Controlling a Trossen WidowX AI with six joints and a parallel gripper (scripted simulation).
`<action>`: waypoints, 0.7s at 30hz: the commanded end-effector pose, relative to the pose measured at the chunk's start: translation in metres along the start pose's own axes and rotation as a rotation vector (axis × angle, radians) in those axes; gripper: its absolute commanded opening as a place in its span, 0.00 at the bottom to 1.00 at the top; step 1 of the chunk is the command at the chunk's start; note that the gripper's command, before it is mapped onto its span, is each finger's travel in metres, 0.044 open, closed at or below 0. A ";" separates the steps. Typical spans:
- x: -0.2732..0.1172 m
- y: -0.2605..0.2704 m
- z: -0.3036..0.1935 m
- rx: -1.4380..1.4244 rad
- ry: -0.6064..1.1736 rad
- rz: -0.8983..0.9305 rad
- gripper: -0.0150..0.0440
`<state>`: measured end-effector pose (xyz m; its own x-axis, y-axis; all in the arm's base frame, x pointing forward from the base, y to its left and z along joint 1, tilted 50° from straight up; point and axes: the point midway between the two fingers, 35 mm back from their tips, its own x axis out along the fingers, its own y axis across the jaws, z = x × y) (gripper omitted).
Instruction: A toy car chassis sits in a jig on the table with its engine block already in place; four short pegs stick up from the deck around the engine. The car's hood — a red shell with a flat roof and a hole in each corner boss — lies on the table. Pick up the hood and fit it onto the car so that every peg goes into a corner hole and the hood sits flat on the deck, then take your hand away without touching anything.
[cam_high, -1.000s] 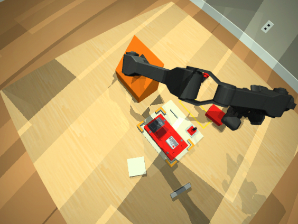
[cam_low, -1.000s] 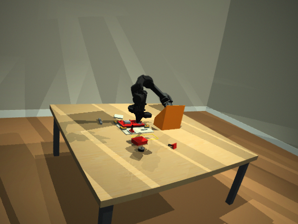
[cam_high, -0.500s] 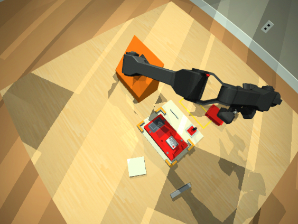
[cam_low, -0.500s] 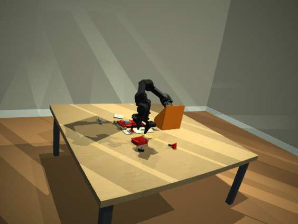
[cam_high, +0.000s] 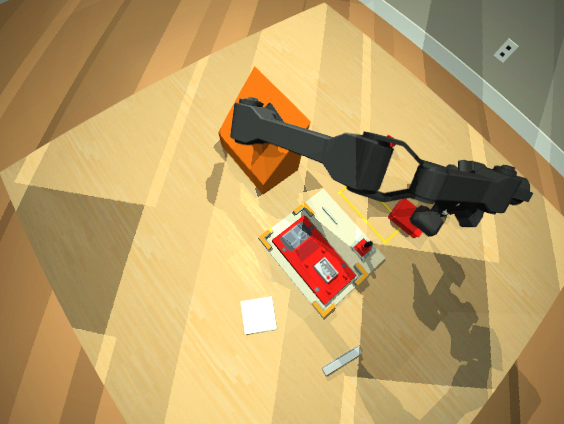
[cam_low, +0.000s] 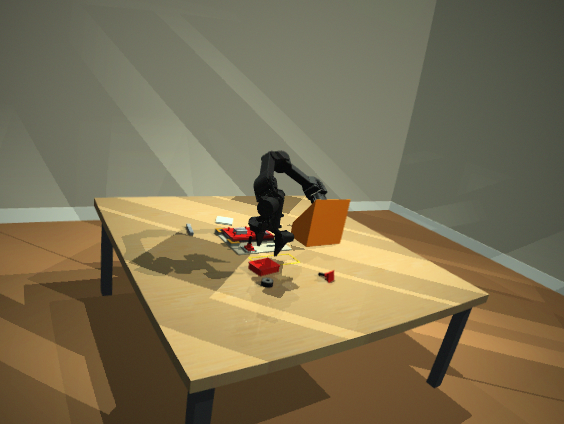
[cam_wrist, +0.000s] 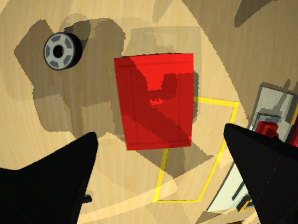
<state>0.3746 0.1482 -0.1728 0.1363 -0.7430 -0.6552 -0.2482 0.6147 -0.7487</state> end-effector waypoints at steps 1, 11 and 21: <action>0.004 0.000 -0.001 -0.007 0.002 -0.003 1.00; 0.011 0.000 0.000 -0.007 0.001 -0.003 1.00; 0.017 0.000 0.000 -0.007 0.001 -0.003 1.00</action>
<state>0.3773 0.1387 -0.1821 0.1355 -0.7419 -0.6567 -0.2480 0.6163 -0.7475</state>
